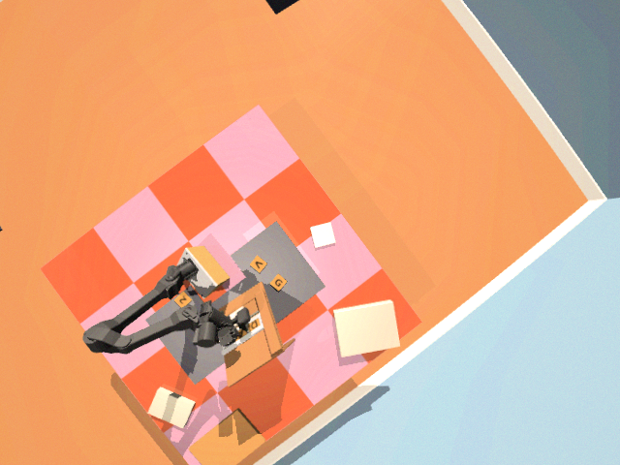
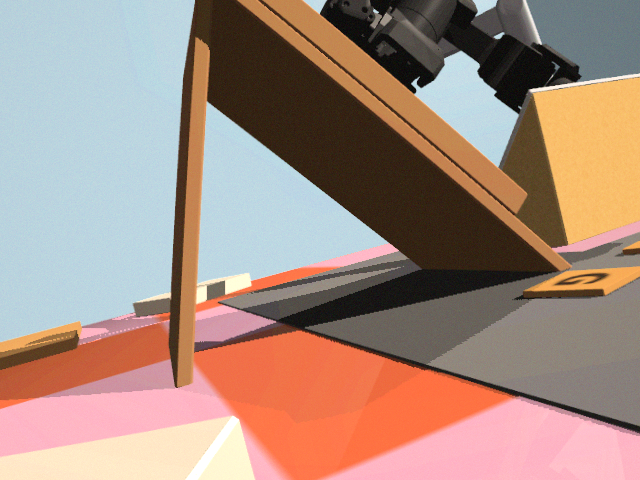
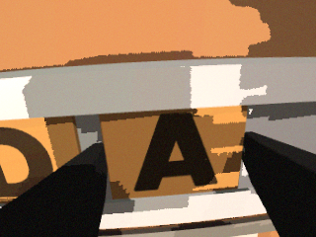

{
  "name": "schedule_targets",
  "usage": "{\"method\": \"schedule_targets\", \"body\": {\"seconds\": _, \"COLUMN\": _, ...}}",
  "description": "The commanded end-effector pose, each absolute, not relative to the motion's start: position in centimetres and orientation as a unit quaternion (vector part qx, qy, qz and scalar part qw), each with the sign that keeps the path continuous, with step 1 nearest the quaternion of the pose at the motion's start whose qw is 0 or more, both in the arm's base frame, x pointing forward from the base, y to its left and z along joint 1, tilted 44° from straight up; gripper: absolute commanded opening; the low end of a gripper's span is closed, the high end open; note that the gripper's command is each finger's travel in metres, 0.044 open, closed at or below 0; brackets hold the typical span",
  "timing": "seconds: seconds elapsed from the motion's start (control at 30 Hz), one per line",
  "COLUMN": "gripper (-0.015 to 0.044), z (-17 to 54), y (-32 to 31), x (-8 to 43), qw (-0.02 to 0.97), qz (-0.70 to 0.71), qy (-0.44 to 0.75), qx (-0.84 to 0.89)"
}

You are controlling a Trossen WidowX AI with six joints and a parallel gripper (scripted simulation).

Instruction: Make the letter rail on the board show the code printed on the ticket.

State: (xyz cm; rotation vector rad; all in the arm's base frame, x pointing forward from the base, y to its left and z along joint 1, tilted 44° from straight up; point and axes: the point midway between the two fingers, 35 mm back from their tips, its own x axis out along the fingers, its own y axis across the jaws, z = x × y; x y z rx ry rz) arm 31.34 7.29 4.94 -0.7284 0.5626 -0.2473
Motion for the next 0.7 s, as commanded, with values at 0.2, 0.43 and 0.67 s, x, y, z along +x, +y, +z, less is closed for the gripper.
{"method": "schedule_targets", "body": {"seconds": 0.2, "gripper": 0.0158, "z": 4.9, "y": 7.3, "x": 31.3, "qw": 0.889, "qz": -0.119, "qy": 0.271, "qx": -0.351}}
{"method": "schedule_targets", "body": {"seconds": 0.43, "gripper": 0.0295, "z": 5.2, "y": 7.6, "x": 30.7, "qw": 0.889, "qz": -0.121, "qy": 0.271, "qx": -0.349}}
{"method": "schedule_targets", "body": {"seconds": 0.67, "gripper": 0.0295, "z": 5.6, "y": 8.0, "x": 30.0, "qw": 0.889, "qz": -0.120, "qy": 0.271, "qx": -0.349}}
